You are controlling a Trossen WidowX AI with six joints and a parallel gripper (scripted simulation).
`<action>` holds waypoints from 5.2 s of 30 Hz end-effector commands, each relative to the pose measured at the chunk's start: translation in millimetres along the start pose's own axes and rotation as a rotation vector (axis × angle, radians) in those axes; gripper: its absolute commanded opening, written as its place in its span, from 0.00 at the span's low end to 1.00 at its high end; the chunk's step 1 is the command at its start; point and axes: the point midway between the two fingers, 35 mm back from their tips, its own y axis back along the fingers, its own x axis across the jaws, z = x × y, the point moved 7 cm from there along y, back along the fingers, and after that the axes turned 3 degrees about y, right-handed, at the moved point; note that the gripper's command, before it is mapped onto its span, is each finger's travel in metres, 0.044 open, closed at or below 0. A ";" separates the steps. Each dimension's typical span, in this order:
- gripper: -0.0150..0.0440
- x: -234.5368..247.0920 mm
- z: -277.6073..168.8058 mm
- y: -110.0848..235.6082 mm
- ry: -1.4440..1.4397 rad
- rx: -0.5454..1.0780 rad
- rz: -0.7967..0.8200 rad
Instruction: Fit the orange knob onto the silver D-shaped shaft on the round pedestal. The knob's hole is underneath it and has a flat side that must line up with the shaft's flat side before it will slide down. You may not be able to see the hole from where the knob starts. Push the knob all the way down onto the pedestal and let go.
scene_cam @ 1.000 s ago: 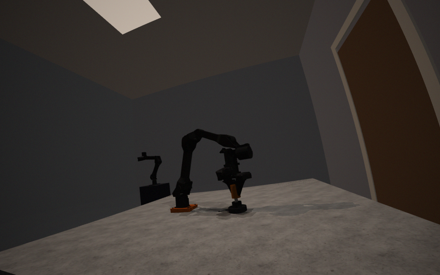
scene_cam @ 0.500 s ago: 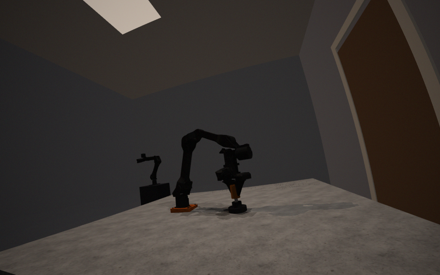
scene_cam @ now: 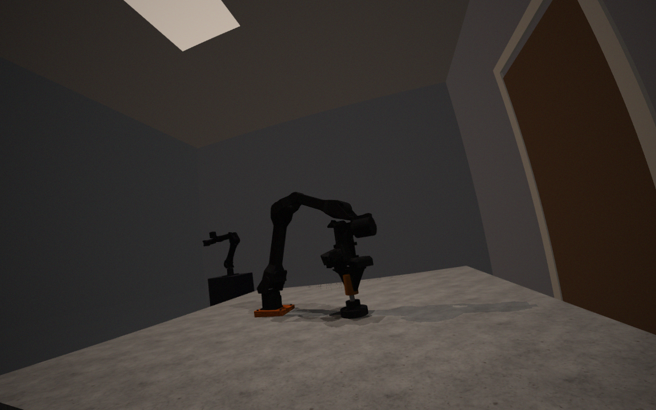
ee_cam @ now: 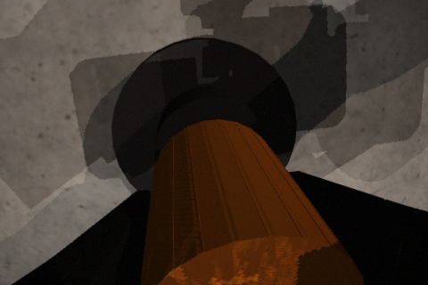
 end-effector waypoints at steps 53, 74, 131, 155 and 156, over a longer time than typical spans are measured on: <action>0.25 0.7 -0.6 -0.5 -0.321 0.001 0.002; 0.25 -1.2 2.1 0.6 -0.321 0.001 0.002; 0.25 -0.1 1.3 -2.0 -0.740 0.001 0.002; 0.25 1.0 -0.4 1.9 -0.949 0.002 0.002; 0.25 1.5 -0.3 1.4 -0.949 0.002 0.002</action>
